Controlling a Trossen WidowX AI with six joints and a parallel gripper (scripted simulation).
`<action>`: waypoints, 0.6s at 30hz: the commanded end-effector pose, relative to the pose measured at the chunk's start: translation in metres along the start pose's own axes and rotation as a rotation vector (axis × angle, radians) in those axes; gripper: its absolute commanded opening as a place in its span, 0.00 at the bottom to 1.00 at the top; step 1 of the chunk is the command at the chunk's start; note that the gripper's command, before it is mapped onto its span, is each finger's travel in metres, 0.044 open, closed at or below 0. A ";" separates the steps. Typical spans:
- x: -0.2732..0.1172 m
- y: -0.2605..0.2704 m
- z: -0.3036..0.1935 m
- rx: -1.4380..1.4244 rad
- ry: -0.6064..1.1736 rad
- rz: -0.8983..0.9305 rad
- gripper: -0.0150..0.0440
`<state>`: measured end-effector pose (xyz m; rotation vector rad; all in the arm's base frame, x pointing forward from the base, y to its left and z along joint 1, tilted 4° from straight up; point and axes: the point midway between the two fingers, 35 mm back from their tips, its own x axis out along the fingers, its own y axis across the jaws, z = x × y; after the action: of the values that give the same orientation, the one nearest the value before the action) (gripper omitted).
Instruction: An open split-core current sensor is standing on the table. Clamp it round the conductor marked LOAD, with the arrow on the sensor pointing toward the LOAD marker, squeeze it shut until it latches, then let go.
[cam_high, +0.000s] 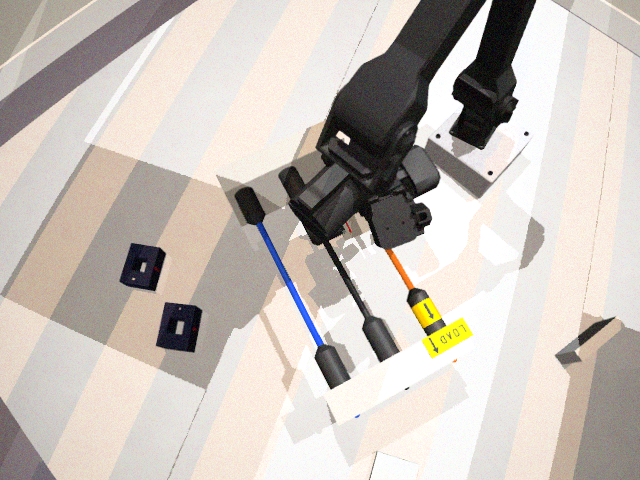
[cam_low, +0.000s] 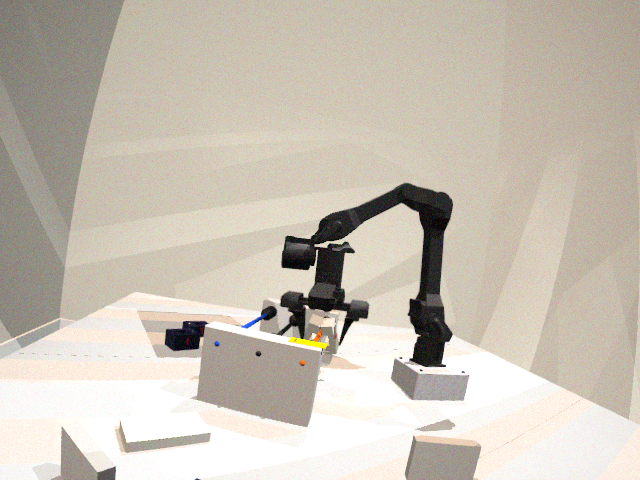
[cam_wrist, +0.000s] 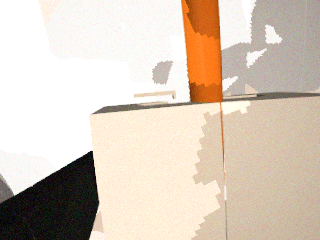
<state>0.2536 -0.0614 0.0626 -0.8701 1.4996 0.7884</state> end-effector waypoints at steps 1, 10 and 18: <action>-0.011 -0.002 0.004 -0.016 -0.022 0.114 1.00; -0.016 -0.001 0.008 -0.023 -0.038 0.208 1.00; -0.003 0.000 0.010 -0.023 -0.038 0.205 1.00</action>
<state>0.2596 -0.0539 0.0708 -0.7225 1.5669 0.9594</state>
